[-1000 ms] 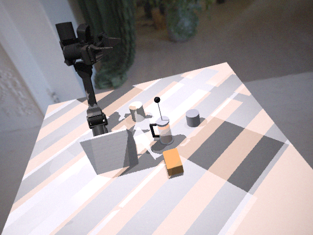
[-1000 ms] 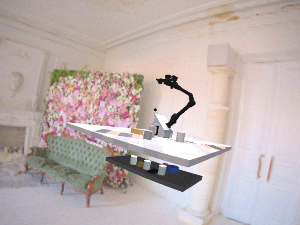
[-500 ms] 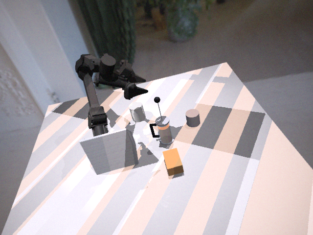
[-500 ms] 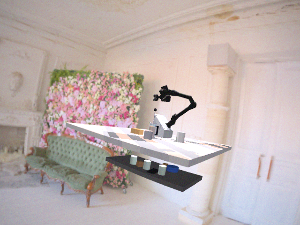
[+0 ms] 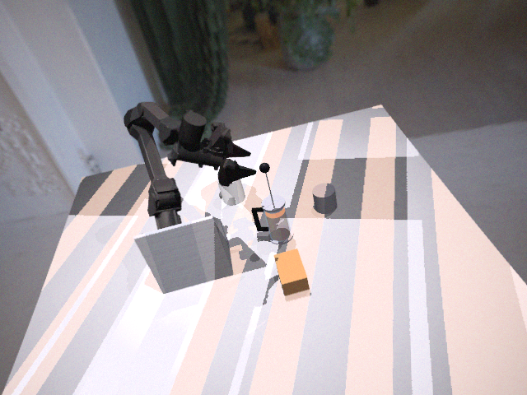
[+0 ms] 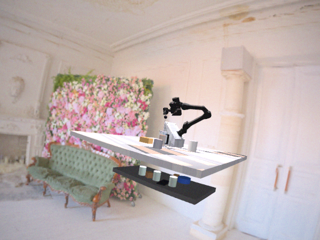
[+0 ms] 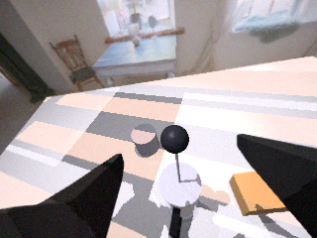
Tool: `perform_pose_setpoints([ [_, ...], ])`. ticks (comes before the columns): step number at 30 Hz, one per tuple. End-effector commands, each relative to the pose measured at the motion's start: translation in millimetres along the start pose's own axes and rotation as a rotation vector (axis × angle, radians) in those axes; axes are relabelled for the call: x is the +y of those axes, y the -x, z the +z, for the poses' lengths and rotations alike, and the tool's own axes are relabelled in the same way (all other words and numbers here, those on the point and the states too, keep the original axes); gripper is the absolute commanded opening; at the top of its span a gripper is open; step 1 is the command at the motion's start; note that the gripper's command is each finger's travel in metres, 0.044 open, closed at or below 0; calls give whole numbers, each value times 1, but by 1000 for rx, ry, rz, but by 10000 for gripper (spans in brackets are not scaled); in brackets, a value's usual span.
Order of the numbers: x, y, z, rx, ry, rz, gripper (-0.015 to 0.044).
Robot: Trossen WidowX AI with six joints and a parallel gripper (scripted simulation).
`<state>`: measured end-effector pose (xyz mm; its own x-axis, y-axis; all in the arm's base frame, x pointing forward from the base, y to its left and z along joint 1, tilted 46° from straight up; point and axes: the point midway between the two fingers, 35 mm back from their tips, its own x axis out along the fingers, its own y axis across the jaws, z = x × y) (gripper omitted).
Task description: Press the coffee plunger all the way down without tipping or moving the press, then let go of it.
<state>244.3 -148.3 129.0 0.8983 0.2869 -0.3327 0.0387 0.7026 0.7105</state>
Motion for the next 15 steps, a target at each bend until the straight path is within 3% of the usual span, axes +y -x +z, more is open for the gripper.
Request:
perform_pose_setpoints([
  [1, 0, -4, -3, 2, 1, -2, 440],
  [15, -1, -26, -3, 6, 2, -6, 440],
])
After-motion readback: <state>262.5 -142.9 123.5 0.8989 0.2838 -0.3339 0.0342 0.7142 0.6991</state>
